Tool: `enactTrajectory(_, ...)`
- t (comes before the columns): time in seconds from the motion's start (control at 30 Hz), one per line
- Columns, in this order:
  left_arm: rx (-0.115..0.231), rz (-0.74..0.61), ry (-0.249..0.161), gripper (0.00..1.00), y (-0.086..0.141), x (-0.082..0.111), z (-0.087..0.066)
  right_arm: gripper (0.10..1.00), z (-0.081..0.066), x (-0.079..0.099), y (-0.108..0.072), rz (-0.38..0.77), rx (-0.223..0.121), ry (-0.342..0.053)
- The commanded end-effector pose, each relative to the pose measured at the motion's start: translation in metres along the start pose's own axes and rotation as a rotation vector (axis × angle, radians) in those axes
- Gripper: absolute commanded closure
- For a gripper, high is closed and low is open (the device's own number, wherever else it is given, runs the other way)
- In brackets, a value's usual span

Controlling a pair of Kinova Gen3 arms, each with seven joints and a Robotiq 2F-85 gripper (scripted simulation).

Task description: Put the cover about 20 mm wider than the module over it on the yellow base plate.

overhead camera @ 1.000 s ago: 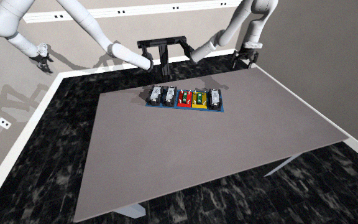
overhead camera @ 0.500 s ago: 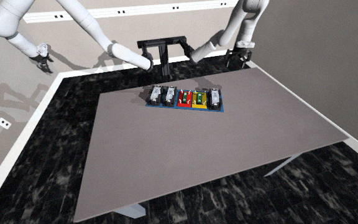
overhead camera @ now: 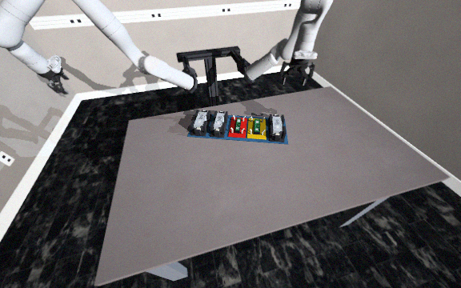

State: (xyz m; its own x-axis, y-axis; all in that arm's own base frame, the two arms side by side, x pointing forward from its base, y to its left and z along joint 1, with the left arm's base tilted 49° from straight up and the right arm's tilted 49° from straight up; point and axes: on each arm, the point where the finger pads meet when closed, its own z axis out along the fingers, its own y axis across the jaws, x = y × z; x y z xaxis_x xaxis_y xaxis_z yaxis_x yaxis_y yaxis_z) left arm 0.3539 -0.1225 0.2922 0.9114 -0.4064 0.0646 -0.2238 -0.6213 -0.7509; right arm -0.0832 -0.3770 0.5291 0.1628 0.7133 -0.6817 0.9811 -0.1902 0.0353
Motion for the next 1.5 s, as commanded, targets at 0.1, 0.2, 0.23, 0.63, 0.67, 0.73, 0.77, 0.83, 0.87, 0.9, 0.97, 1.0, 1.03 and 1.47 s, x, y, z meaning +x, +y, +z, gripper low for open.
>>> enactTrajectory(0.1, 0.009, -0.009, -0.002, 0.002, 0.038, 0.005, -0.008, 0.100, 0.000, 0.000, 0.000, 0.001, 0.000, -0.001)
enactTrajectory(0.2, 0.009, -0.009, -0.002, 0.002, 0.038, 0.005, -0.008, 0.100, 0.000, 0.000, 0.000, 0.001, 0.000, -0.001)
enactTrajectory(0.23, 0.009, -0.009, -0.002, 0.002, 0.038, 0.005, -0.008, 0.100, 0.000, 0.000, 0.000, 0.001, 0.000, -0.001)
enactTrajectory(0.63, 0.008, -0.008, -0.002, 0.002, 0.089, 0.010, -0.018, 0.100, 0.000, 0.000, 0.000, 0.001, 0.000, -0.001)
enactTrajectory(0.67, 0.008, -0.009, -0.002, 0.002, 0.095, 0.011, -0.019, 0.100, 0.000, 0.000, 0.000, 0.001, 0.000, -0.001)
enactTrajectory(0.73, 0.008, -0.009, -0.002, 0.002, 0.095, 0.011, -0.019, 0.100, 0.000, 0.000, 0.000, 0.001, 0.000, -0.001)
enactTrajectory(0.77, 0.008, -0.009, -0.002, 0.002, 0.095, 0.011, -0.019, 0.100, 0.000, 0.000, 0.000, 0.001, 0.000, -0.001)
enactTrajectory(0.83, 0.008, -0.009, -0.002, 0.002, 0.095, 0.011, -0.019, 0.100, 0.000, 0.000, 0.000, 0.001, 0.000, -0.001)
enactTrajectory(0.87, 0.008, -0.009, -0.002, 0.002, 0.095, 0.011, -0.019, 0.100, 0.000, 0.000, 0.000, 0.001, 0.000, -0.001)
enactTrajectory(0.9, 0.008, -0.009, -0.002, 0.002, 0.095, 0.011, -0.019, 0.100, 0.000, 0.000, 0.000, 0.001, 0.000, -0.001)
enactTrajectory(0.97, 0.008, -0.003, 0.001, 0.002, 0.104, 0.012, -0.021, 0.100, 0.000, 0.000, 0.000, 0.001, 0.000, -0.001)
enactTrajectory(1.0, 0.008, -0.004, 0.001, 0.002, 0.110, 0.012, -0.022, 0.100, 0.000, 0.000, 0.000, 0.001, 0.000, -0.001)
enactTrajectory(1.03, 0.008, -0.005, 0.000, 0.002, 0.116, 0.013, -0.023, 0.100, 0.000, 0.000, 0.000, 0.001, 0.000, -0.001)
enactTrajectory(1.47, 0.008, -0.009, -0.002, 0.002, 0.151, 0.016, -0.030, 0.100, 0.000, 0.000, 0.000, 0.001, 0.000, -0.001)
